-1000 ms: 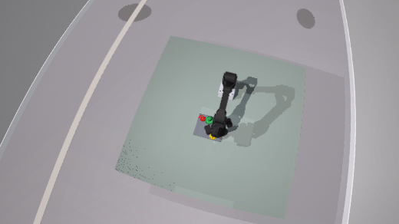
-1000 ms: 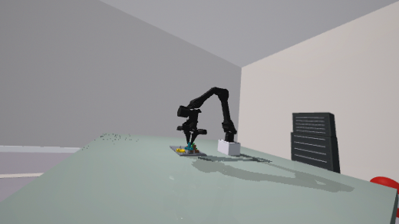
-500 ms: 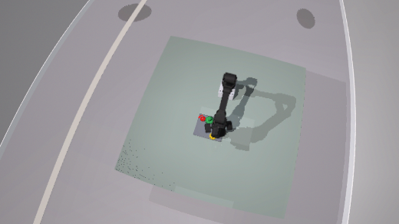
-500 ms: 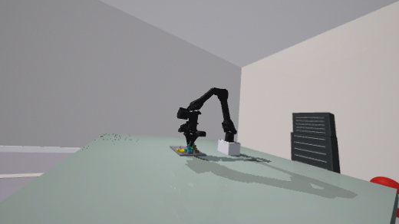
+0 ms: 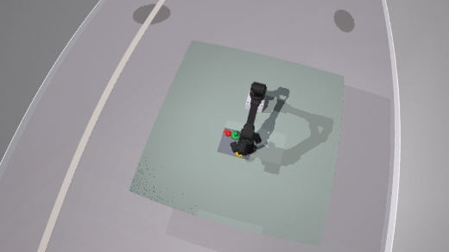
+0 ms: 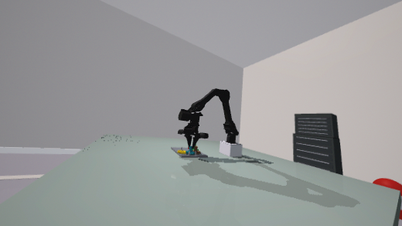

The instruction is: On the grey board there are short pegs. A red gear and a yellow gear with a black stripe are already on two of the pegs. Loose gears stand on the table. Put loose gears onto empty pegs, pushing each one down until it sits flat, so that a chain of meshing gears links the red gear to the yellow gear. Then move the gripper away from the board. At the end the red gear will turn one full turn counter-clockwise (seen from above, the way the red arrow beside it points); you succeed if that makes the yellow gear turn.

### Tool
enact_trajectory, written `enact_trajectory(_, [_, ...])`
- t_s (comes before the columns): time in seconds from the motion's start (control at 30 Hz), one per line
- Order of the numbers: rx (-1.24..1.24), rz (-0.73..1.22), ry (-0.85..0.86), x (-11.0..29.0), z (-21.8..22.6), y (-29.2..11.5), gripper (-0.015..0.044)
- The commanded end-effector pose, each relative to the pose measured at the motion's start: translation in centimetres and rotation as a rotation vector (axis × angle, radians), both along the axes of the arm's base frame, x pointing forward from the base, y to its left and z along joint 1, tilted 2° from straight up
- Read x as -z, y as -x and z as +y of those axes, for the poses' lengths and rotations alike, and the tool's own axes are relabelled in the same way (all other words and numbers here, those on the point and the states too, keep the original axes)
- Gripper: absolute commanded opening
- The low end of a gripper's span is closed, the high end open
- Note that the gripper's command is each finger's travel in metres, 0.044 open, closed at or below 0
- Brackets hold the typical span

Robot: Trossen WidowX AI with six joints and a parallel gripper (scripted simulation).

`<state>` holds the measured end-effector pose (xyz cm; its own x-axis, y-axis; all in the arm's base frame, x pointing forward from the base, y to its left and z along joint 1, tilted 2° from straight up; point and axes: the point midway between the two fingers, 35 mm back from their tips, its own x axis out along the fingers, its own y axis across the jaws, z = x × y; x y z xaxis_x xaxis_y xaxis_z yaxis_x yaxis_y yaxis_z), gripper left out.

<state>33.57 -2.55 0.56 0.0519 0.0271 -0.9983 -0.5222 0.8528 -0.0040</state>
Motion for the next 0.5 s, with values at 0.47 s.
enact_trajectory(0.47, [0.036, 0.000, -0.003, -0.05, -0.04, -0.07, 0.0140])
